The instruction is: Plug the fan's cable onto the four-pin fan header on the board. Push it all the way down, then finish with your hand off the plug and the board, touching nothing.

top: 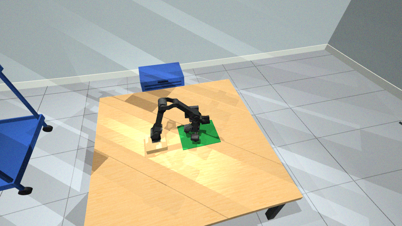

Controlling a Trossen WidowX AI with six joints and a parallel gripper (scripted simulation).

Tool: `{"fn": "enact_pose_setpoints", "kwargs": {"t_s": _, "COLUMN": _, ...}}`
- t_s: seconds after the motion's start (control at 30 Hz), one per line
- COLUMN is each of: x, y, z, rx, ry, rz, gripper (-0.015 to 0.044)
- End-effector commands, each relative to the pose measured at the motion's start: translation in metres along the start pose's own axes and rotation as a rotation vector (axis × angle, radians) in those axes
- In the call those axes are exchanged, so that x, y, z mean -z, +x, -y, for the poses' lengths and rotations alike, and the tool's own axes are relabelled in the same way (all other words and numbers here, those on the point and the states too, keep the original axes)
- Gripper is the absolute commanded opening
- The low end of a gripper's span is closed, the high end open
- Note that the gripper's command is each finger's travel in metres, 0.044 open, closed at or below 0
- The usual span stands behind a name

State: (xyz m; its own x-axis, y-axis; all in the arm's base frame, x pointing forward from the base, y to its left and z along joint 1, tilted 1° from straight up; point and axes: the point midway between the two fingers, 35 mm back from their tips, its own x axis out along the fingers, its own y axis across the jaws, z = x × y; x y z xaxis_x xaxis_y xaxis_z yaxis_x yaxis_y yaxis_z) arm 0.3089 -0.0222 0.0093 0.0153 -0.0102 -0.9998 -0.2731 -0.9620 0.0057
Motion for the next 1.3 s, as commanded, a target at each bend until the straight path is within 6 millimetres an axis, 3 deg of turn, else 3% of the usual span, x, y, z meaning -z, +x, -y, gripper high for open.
{"fn": "enact_pose_setpoints", "kwargs": {"t_s": 0.0, "x": -0.001, "y": 0.003, "z": 0.0, "rx": 0.003, "ry": -0.006, "rz": 0.009, "gripper": 0.044}}
{"fn": "enact_pose_setpoints", "kwargs": {"t_s": 0.57, "x": 0.0, "y": 0.0, "z": 0.0, "rx": 0.0, "ry": 0.0, "rz": 0.001, "gripper": 0.0}}
{"fn": "enact_pose_setpoints", "kwargs": {"t_s": 0.7, "x": 0.0, "y": -0.002, "z": 0.0, "rx": 0.0, "ry": 0.0, "rz": 0.001, "gripper": 0.0}}
{"fn": "enact_pose_setpoints", "kwargs": {"t_s": 0.83, "x": 0.001, "y": -0.047, "z": 0.0, "rx": 0.003, "ry": -0.006, "rz": 0.008, "gripper": 0.0}}
{"fn": "enact_pose_setpoints", "kwargs": {"t_s": 1.07, "x": 0.001, "y": -0.049, "z": 0.001, "rx": 0.004, "ry": -0.012, "rz": 0.008, "gripper": 0.0}}
{"fn": "enact_pose_setpoints", "kwargs": {"t_s": 1.27, "x": -0.012, "y": -0.048, "z": 0.044, "rx": 0.008, "ry": -0.193, "rz": 0.008, "gripper": 0.0}}
